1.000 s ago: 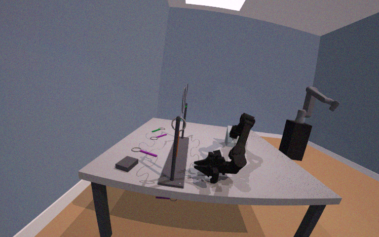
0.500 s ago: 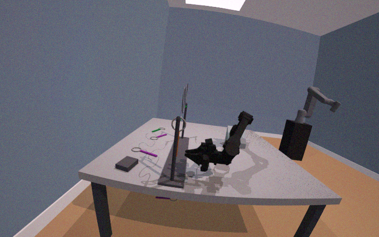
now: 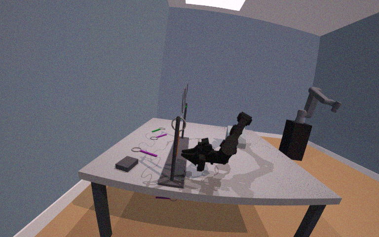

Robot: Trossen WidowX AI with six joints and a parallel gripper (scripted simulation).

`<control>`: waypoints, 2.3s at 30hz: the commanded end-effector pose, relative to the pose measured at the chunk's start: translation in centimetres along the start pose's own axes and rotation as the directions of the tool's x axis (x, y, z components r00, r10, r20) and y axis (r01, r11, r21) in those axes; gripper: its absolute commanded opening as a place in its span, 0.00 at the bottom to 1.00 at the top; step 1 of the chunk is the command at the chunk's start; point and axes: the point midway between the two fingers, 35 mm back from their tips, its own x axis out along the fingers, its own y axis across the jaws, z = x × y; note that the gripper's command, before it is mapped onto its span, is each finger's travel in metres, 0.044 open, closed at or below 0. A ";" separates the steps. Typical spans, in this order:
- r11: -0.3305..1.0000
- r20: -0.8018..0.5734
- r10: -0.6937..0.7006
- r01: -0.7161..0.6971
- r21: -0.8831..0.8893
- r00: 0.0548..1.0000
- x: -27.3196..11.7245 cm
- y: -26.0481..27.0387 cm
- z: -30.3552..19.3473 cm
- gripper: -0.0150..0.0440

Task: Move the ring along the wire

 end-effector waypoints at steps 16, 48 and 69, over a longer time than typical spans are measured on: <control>1.000 0.000 0.004 -0.004 0.003 1.000 3.0 0.2 0.0 0.53; 1.000 0.002 0.005 -0.005 0.002 1.000 5.9 0.0 0.1 0.53; 1.000 0.005 0.005 -0.005 0.000 1.000 5.9 0.0 0.2 0.00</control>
